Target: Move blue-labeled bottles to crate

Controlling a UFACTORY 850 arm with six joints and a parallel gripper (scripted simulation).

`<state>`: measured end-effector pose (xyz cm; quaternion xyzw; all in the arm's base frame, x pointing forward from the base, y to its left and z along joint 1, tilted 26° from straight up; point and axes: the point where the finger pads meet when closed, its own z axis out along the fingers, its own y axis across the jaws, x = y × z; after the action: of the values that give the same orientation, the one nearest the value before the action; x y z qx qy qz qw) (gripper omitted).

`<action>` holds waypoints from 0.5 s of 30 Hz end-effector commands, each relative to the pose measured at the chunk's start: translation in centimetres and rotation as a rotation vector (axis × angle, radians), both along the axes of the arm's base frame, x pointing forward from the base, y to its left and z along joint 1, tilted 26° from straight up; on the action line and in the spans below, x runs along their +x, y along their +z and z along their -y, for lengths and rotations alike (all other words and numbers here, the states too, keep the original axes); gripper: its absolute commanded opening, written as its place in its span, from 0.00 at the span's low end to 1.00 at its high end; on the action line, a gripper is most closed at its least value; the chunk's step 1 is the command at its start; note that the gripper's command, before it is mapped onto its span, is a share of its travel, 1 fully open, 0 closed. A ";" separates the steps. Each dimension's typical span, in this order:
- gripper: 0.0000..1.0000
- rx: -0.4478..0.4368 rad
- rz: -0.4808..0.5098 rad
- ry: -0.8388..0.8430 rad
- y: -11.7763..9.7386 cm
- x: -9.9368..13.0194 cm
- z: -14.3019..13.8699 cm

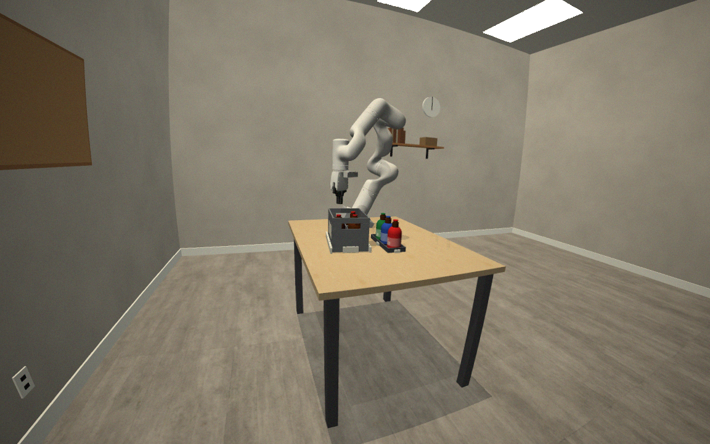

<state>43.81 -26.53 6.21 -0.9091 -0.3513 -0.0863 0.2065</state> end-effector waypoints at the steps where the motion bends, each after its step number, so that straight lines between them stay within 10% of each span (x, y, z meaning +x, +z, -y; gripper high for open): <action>1: 0.00 -0.001 0.002 0.000 0.1 0.1 0.1; 15: 0.00 -0.010 0.018 0.033 5.7 3.7 -10.5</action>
<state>46.56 -19.23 10.11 -0.9047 -0.3641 -0.0878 0.2030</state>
